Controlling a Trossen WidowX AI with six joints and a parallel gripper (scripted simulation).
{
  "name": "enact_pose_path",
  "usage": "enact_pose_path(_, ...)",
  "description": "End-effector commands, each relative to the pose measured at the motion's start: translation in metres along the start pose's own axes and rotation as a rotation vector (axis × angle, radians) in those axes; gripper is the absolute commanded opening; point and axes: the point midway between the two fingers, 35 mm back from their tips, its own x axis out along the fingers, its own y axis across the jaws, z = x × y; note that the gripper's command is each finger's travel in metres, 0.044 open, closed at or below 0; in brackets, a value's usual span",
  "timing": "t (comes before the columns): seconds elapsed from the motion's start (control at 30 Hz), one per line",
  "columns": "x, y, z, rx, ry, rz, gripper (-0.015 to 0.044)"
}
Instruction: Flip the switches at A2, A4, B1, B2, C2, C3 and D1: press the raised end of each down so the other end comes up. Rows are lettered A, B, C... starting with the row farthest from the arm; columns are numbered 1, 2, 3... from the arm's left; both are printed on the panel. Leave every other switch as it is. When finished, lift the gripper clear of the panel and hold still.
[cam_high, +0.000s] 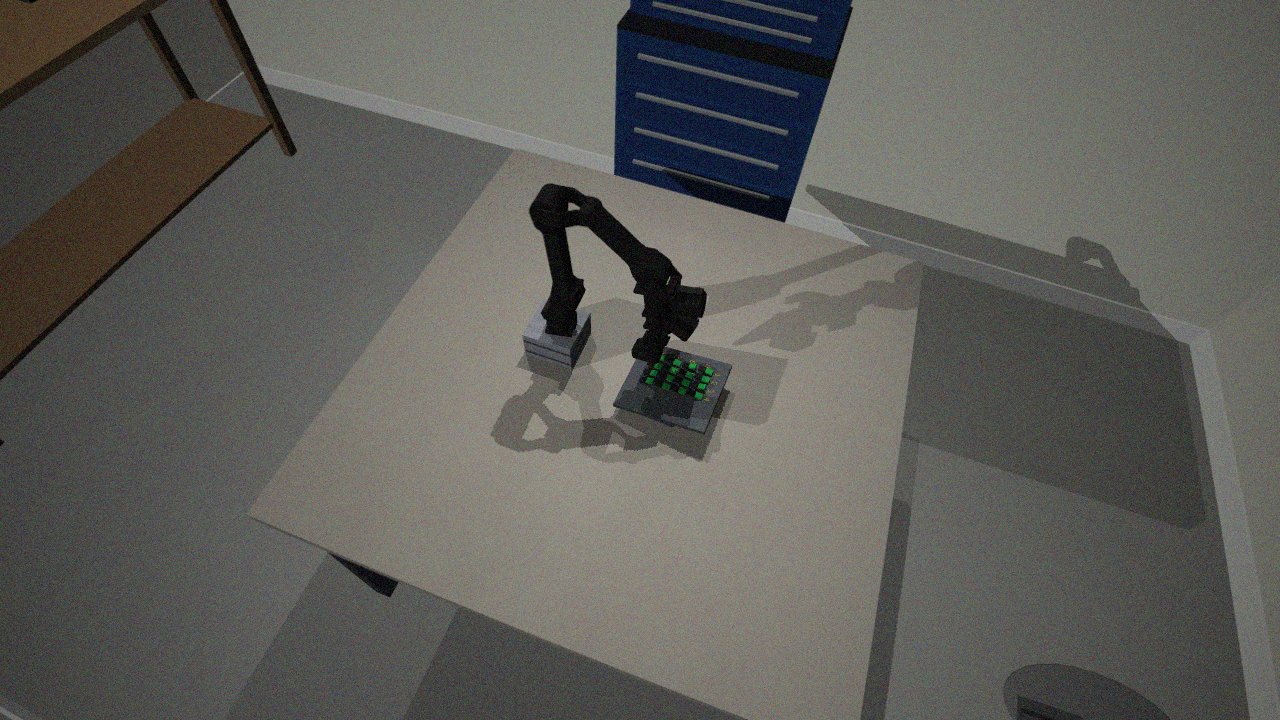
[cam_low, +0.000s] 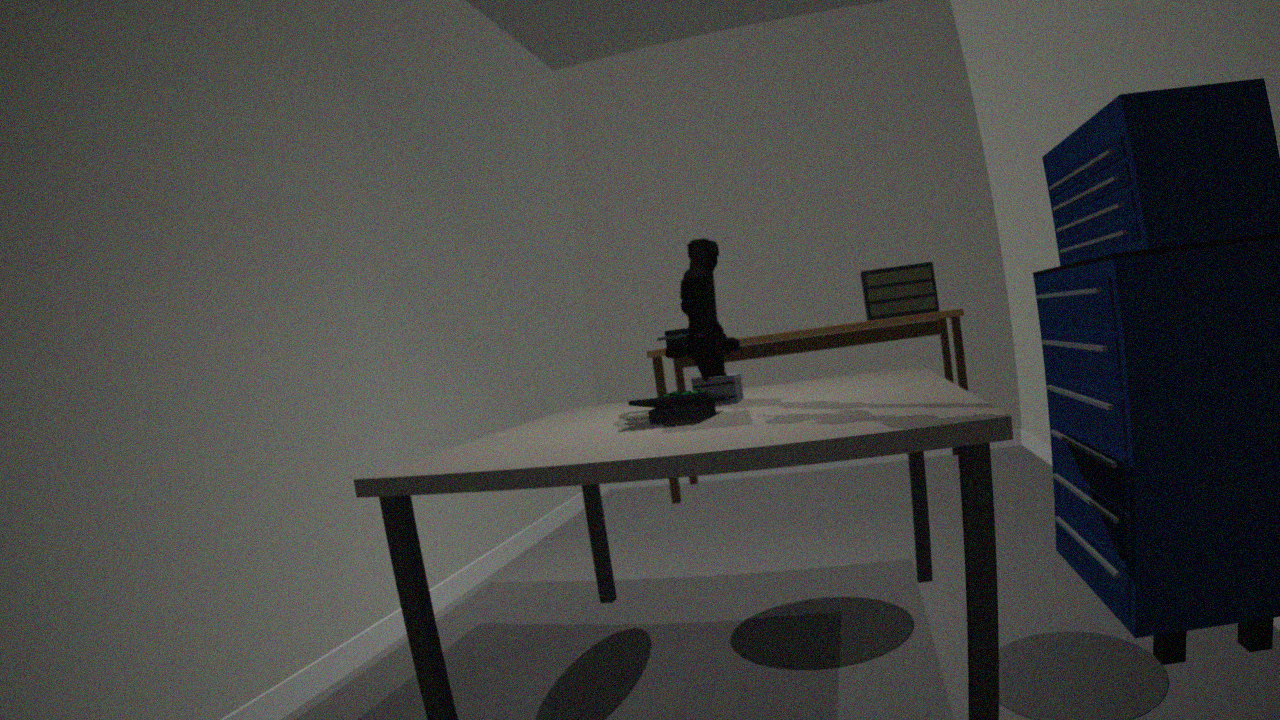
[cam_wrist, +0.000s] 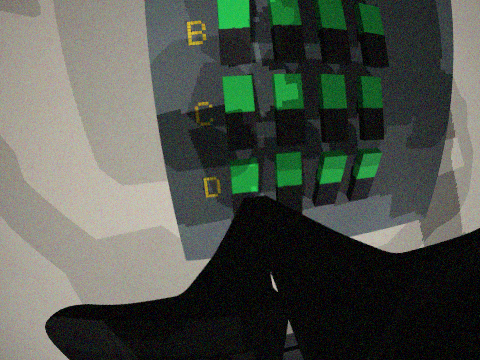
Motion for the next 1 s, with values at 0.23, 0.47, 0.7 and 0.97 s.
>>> enact_pose_path(0.23,0.015,0.0,0.0,0.006,0.001,-0.002,0.0)
enact_pose_path(0.47,0.026,0.0,0.0,0.006,0.001,-0.002,0.0)
enact_pose_path(0.7,0.027,0.0,0.0,0.006,0.001,-0.002,0.0)
enact_pose_path(0.97,0.027,0.0,0.0,0.006,0.001,-0.002,0.0)
